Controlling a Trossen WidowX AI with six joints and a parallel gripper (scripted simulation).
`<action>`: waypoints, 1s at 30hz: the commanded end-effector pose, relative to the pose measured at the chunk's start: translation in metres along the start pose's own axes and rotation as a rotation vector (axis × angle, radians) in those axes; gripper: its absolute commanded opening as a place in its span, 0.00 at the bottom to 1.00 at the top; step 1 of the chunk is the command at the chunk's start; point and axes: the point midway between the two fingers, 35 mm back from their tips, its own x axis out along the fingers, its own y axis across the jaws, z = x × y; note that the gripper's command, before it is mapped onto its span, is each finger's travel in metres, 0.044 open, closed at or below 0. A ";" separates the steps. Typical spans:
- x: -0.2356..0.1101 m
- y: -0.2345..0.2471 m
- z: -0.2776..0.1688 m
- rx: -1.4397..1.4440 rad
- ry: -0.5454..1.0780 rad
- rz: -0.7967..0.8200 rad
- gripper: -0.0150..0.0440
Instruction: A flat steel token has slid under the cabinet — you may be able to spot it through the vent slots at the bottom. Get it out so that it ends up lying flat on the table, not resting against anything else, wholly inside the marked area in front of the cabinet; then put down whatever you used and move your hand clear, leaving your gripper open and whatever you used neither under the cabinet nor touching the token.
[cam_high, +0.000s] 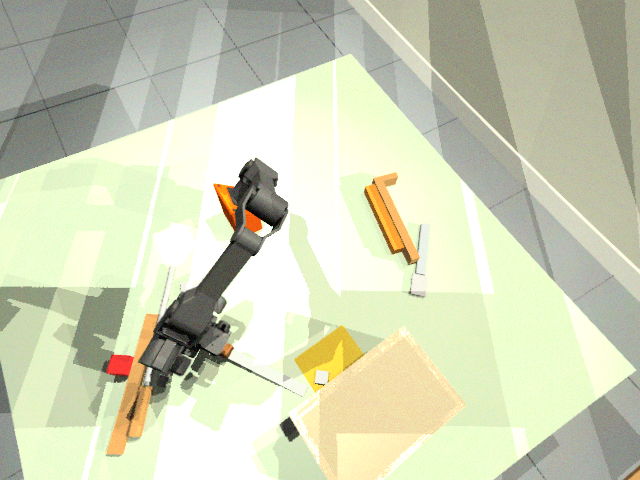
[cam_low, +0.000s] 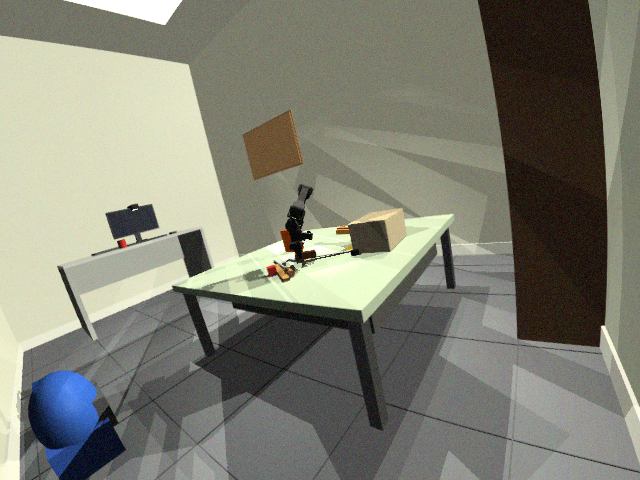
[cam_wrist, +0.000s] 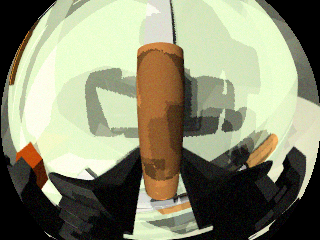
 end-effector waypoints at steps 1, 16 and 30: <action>0.003 0.000 0.000 -0.003 0.003 0.002 0.25; 0.000 0.000 0.000 0.000 0.000 0.000 0.59; -0.003 0.000 0.001 0.002 0.003 0.002 0.71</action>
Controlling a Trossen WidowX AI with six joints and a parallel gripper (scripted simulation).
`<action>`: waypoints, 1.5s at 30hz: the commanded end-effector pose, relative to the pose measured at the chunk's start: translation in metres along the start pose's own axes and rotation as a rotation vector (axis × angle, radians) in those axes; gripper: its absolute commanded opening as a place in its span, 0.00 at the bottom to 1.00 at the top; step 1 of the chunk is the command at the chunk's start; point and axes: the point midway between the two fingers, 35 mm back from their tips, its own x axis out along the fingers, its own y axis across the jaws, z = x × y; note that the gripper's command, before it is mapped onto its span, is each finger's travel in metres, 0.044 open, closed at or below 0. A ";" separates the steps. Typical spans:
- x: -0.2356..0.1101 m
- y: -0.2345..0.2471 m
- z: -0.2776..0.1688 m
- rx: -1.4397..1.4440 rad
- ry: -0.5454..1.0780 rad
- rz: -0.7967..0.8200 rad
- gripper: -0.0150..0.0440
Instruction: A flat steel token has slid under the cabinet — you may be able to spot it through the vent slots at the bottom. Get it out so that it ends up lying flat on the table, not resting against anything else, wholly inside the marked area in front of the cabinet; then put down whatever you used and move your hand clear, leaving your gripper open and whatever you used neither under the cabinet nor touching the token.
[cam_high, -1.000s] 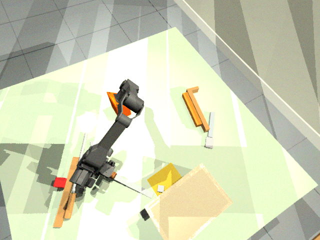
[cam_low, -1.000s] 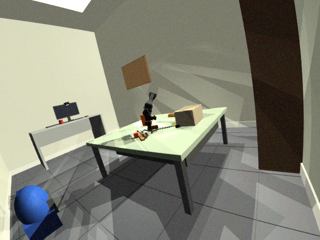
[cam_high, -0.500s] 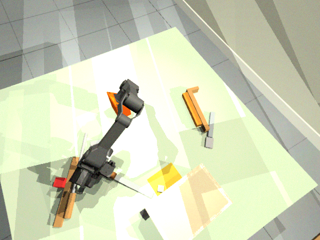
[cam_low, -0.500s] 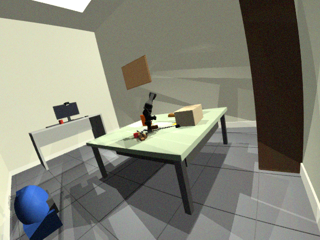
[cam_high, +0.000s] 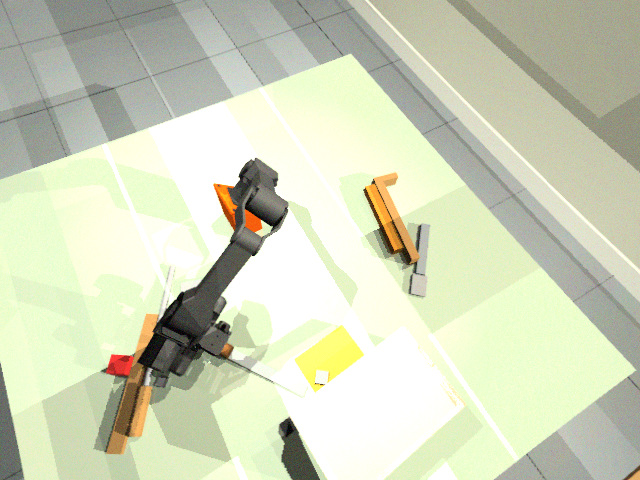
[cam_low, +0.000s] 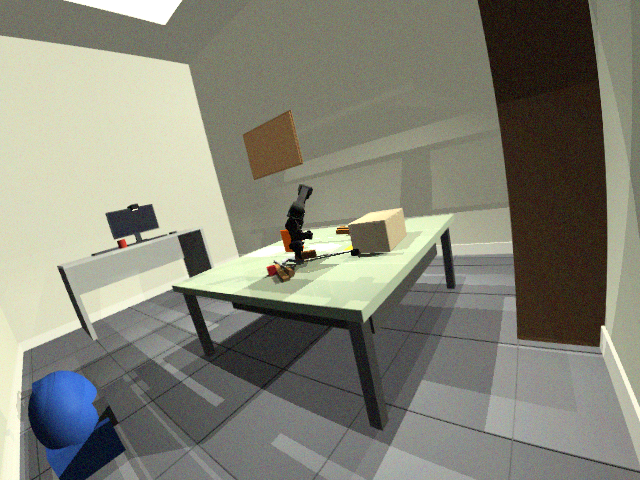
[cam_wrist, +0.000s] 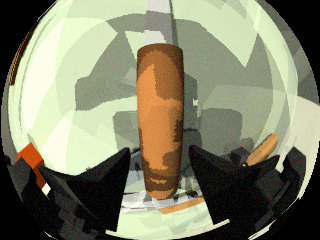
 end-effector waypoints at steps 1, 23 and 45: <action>0.000 0.000 0.000 0.000 0.004 0.001 0.71; 0.001 0.000 0.000 -0.001 0.001 0.001 0.26; 0.005 0.000 0.000 -0.005 0.003 0.001 0.25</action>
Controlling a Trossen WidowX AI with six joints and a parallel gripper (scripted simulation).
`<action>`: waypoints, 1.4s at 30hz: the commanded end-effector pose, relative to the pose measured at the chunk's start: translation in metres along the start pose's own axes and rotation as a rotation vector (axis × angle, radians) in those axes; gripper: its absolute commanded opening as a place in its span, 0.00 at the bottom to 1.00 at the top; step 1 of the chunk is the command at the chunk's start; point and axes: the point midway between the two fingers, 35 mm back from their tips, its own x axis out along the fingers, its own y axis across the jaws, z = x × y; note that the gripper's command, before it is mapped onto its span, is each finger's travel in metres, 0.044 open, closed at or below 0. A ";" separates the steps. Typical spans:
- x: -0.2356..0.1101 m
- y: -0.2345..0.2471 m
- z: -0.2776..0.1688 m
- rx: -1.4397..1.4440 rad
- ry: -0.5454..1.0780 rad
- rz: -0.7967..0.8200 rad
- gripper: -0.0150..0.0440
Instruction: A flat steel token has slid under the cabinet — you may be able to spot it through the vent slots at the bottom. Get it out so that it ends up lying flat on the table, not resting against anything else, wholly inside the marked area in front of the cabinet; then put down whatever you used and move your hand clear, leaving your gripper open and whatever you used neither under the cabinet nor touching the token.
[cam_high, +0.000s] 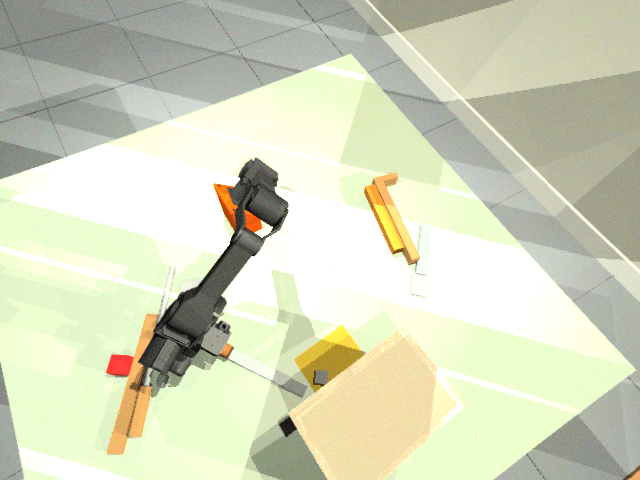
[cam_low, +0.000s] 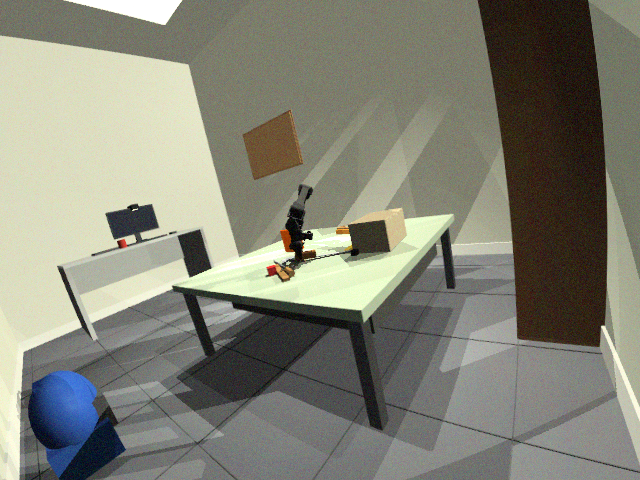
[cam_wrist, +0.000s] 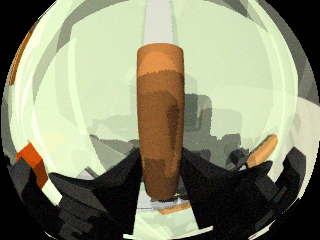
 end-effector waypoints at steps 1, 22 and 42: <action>0.003 0.000 0.000 -0.003 0.003 0.001 0.25; 0.000 0.000 -0.003 -0.001 0.001 -0.001 0.25; 0.000 -0.001 -0.035 0.001 0.006 -0.001 0.25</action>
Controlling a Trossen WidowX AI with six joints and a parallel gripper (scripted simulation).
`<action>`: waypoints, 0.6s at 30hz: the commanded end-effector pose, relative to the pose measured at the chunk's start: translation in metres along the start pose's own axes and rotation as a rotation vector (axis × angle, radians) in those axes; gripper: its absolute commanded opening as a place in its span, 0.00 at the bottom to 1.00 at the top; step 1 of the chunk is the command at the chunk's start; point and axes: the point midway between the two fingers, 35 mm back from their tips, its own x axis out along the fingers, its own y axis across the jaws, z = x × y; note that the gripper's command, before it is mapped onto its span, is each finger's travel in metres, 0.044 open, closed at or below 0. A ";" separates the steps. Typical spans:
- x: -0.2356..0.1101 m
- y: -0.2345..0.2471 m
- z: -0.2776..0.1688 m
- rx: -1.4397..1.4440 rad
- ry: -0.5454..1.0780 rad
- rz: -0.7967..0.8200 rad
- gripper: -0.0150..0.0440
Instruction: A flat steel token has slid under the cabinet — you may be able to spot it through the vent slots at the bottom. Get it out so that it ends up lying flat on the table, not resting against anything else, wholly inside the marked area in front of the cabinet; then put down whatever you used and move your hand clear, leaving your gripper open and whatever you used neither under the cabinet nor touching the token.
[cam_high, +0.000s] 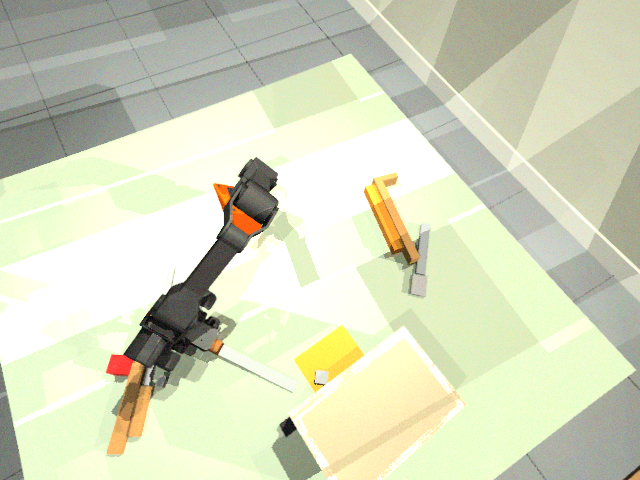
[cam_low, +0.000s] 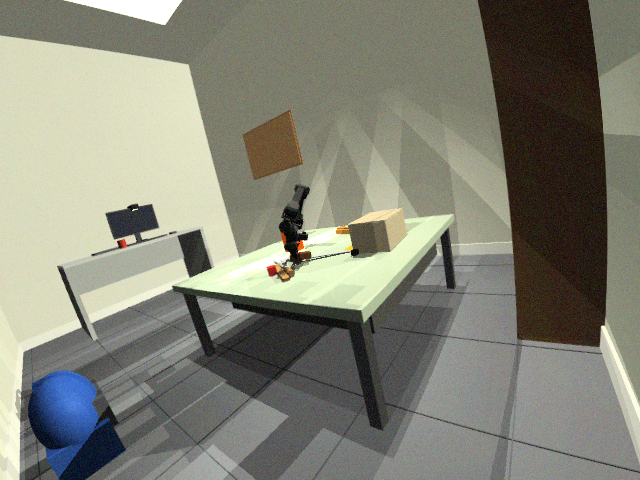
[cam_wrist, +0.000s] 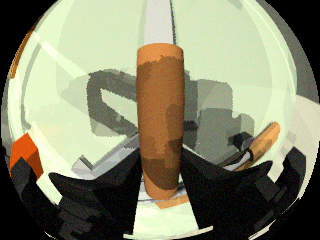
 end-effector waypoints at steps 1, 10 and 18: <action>0.003 0.001 -0.010 0.004 0.001 0.006 0.25; 0.002 0.001 -0.023 0.004 0.003 0.006 0.25; 0.003 0.002 -0.031 0.004 0.003 0.006 0.25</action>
